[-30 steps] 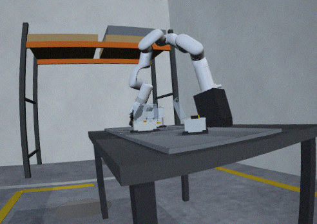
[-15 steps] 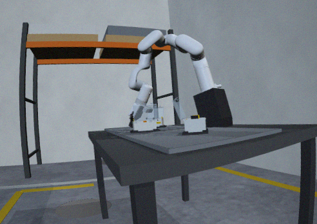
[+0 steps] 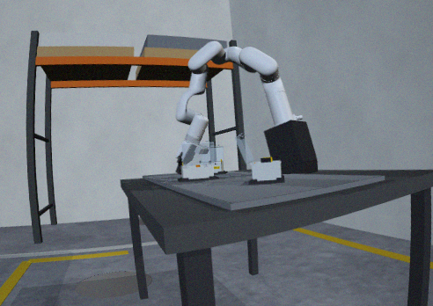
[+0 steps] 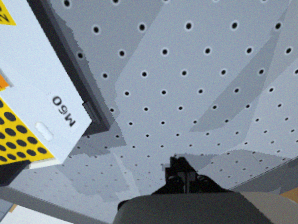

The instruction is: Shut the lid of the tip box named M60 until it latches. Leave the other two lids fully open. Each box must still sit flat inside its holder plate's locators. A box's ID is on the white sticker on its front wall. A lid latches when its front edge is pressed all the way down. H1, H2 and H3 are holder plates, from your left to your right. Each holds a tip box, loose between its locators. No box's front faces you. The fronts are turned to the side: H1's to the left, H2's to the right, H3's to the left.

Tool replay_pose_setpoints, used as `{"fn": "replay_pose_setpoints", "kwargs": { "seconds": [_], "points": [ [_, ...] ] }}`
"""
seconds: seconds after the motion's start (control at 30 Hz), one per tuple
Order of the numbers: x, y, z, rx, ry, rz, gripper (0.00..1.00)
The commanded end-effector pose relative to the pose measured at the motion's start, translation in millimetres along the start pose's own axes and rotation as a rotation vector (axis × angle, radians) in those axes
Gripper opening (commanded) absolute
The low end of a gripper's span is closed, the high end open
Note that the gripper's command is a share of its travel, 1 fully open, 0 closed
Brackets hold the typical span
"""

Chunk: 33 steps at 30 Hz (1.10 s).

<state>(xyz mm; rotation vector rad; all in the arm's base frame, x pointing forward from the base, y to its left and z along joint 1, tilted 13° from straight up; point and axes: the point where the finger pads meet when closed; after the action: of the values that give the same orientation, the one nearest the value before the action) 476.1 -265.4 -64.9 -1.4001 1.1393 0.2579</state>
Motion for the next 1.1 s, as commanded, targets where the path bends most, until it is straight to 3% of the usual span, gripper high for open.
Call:
{"fn": "replay_pose_setpoints", "kwargs": {
  "seconds": [0.0, 0.83, 1.07],
  "points": [
    [0, -2, 0, 0.000, 0.000, -0.003, 0.00],
    [0, -2, 0, 0.000, 0.000, -0.003, 0.00],
    [-31, -19, -4, 0.000, 0.000, -0.003, 0.00]
  ]
}}
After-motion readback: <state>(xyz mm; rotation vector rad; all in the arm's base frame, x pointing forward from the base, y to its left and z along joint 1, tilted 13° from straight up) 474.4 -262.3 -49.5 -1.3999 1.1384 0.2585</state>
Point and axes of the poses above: the point where the finger pads meet when closed, its own x axis out along the fingers, its own z axis across the jaws, y = z × x, and after that the axes turned 13 degrees about -x, right-handed
